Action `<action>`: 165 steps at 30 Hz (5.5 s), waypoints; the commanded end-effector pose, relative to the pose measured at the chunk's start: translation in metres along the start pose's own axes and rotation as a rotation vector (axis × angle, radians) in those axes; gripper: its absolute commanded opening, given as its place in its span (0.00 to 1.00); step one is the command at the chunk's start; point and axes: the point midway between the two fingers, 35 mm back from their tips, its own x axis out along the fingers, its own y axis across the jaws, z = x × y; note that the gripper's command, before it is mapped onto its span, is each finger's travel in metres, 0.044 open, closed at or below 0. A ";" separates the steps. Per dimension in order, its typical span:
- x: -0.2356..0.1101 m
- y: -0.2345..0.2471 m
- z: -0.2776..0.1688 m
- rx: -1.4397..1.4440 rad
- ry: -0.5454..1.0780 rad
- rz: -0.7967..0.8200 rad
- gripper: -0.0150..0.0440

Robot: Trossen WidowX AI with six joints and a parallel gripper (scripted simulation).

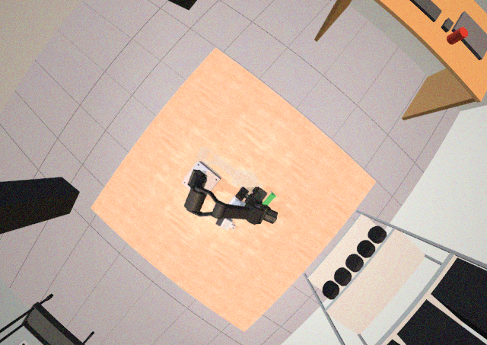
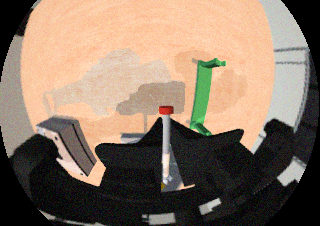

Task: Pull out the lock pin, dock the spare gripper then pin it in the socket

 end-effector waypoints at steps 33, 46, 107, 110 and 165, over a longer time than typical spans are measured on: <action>-0.015 0.000 0.023 -0.009 -0.167 0.006 0.25; -0.014 0.000 0.033 -0.009 -0.165 0.004 0.25; -0.030 0.001 0.078 -0.008 -0.161 0.008 0.25; -0.035 0.002 0.078 -0.009 -0.159 0.015 0.25; -0.037 -0.089 0.122 0.056 -0.165 0.007 0.25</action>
